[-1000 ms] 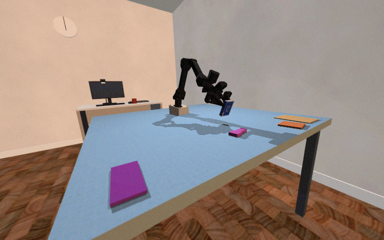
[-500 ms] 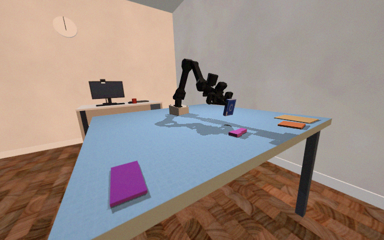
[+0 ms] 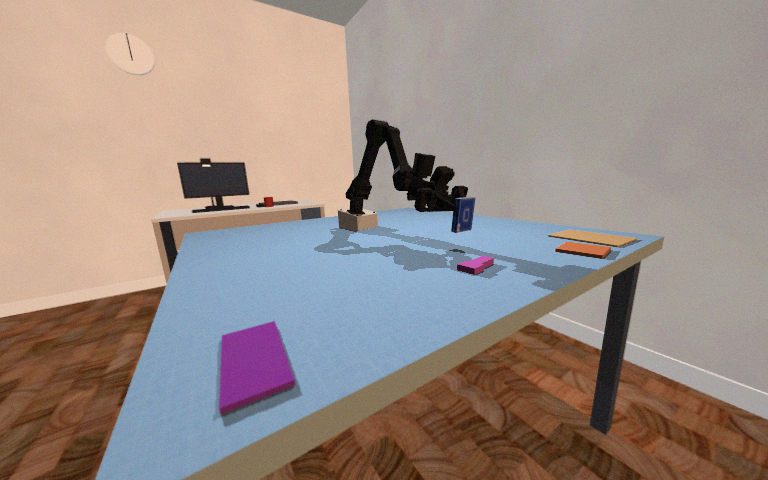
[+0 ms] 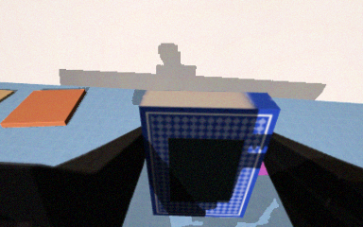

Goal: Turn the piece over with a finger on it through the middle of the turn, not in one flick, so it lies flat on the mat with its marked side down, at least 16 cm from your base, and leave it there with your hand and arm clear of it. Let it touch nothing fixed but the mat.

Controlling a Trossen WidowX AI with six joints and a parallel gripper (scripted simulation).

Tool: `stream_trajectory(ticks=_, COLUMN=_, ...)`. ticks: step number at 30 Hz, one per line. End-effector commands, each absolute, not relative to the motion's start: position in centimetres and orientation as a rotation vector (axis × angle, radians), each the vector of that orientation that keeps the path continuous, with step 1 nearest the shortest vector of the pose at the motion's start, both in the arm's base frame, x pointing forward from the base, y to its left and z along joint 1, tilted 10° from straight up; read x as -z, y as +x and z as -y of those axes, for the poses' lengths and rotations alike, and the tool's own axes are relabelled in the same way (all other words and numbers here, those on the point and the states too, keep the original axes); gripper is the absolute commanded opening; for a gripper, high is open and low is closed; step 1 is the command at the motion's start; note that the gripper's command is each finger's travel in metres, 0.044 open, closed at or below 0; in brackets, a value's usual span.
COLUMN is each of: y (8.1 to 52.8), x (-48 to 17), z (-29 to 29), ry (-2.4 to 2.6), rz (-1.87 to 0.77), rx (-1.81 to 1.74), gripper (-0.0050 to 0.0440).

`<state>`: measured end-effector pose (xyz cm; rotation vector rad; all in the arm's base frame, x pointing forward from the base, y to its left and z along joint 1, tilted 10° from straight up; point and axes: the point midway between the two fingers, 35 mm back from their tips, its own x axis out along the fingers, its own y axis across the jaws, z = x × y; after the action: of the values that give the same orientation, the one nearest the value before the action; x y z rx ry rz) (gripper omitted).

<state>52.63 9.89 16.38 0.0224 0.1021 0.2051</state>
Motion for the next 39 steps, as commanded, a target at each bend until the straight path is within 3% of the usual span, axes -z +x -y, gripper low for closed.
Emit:
stream_trajectory(ticks=1, y=53.0, x=-15.5, z=-10.0, ry=0.034, rz=-0.083, rx=-0.201, gripper=0.0000)
stream_trajectory(ticks=22, y=53.1, x=-15.4, z=-10.0, ry=0.030, rz=-0.071, rx=-0.201, gripper=0.0000)
stream_trajectory(ticks=39, y=53.6, x=-11.9, z=-10.3, ry=0.029, rz=-0.076, rx=-0.203, gripper=0.0000)
